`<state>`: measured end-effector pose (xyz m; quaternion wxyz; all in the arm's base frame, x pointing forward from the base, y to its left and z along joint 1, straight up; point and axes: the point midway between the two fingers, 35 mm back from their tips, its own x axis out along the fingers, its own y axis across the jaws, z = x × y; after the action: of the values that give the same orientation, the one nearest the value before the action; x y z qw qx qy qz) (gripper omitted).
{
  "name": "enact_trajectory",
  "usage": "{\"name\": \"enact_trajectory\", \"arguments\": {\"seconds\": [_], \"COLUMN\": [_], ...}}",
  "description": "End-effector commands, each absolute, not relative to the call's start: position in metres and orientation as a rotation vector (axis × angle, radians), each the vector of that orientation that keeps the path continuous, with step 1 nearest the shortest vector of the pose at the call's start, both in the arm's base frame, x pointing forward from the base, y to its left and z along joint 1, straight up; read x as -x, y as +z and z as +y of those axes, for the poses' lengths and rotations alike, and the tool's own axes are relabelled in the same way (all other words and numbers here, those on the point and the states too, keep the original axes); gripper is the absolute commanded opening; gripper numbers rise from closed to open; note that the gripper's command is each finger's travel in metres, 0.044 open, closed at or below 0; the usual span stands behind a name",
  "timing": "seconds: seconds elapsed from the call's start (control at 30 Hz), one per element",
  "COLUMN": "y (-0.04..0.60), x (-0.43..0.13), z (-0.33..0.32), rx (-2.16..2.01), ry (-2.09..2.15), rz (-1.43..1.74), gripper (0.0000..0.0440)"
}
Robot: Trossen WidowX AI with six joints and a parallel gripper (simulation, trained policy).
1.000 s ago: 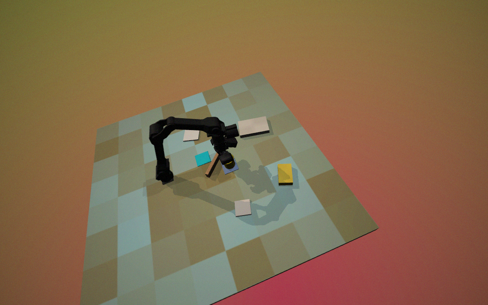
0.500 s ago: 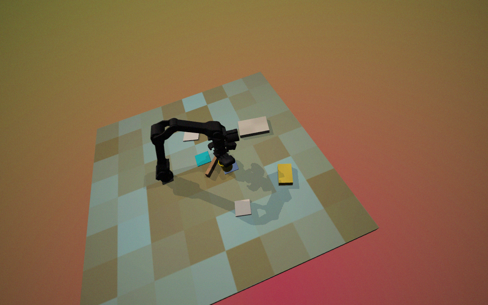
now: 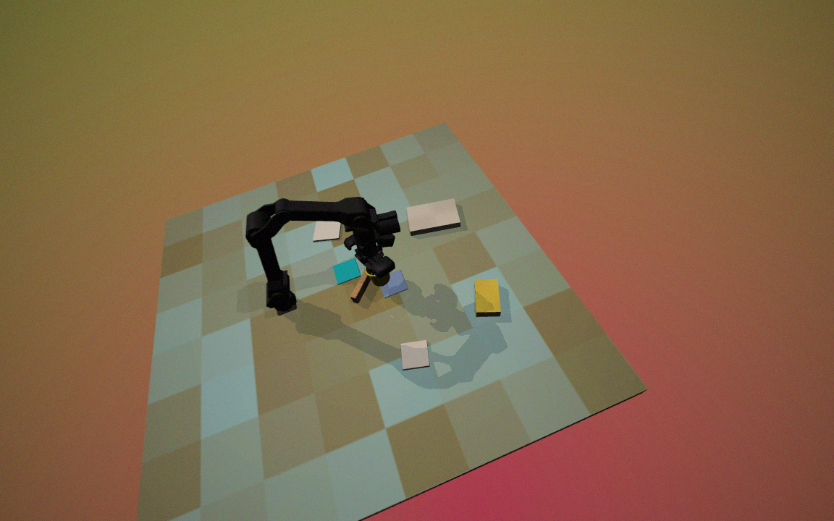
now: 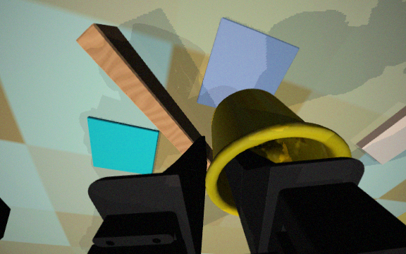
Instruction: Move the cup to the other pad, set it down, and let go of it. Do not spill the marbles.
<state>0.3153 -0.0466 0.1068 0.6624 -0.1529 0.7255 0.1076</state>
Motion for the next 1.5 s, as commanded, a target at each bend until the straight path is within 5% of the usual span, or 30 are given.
{"name": "enact_trajectory", "arguments": {"seconds": [0.0, 1.47], "y": [0.118, 0.130], "x": [-0.315, -0.258], "z": [-0.040, 0.056], "rx": [0.360, 0.485], "ry": [0.260, 0.341], "rz": [1.614, 1.485], "gripper": [0.0035, 0.0000]}}
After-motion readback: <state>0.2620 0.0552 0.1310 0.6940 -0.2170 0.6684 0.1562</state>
